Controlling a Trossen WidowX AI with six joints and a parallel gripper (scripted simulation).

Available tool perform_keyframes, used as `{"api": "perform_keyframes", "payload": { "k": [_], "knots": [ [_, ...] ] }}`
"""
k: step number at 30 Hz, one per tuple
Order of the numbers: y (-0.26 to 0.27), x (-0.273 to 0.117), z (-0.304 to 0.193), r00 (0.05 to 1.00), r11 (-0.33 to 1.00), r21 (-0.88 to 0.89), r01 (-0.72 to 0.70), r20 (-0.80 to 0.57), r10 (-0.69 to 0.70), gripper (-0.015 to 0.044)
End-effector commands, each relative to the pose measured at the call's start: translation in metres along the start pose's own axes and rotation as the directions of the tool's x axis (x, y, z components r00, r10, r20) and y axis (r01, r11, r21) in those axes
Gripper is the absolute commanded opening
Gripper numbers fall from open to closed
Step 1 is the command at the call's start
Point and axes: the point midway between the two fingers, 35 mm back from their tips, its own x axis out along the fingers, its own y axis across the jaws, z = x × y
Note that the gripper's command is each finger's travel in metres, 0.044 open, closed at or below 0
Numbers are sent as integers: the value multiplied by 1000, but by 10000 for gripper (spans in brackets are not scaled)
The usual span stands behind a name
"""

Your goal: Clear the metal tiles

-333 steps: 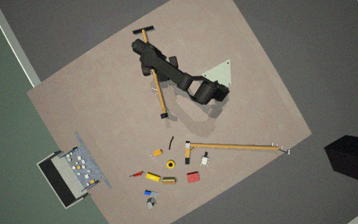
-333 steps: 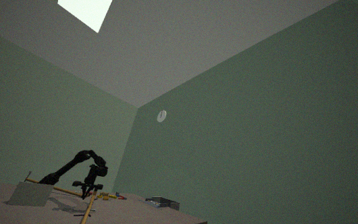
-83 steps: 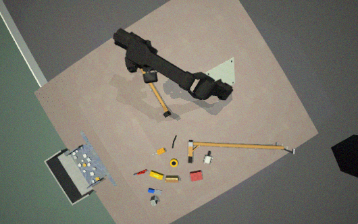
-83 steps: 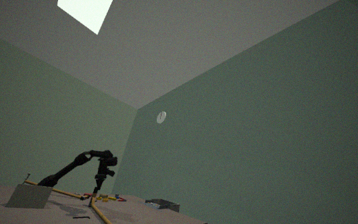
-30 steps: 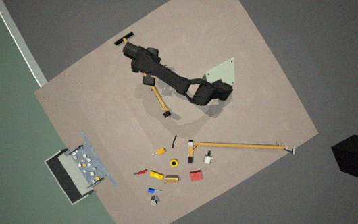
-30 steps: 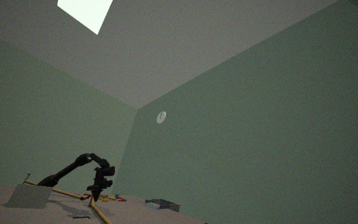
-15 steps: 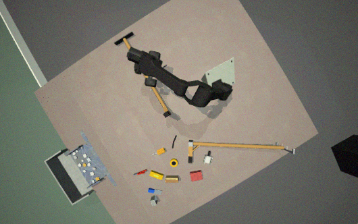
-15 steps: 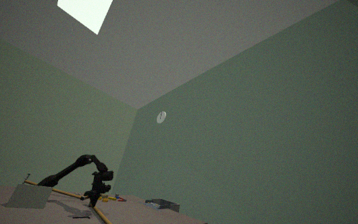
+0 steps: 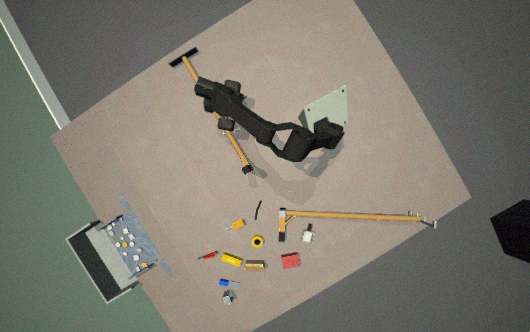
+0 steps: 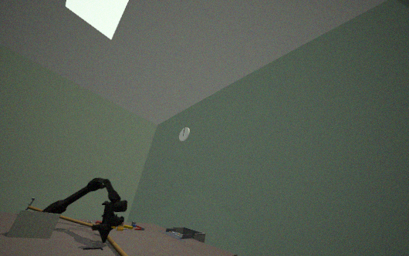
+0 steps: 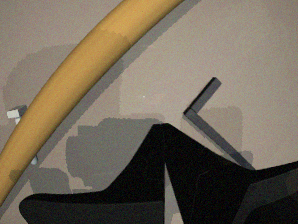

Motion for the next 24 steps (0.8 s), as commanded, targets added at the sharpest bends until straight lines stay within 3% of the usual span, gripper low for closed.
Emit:
{"api": "perform_keyframes", "payload": {
  "k": [1, 24],
  "knots": [
    [0, 7, -4, 1000, 1000, 10, -6, 0, 6, 0],
    [10, 13, 10, 1000, 1000, 13, -5, 2, 5, 0]
  ]
}}
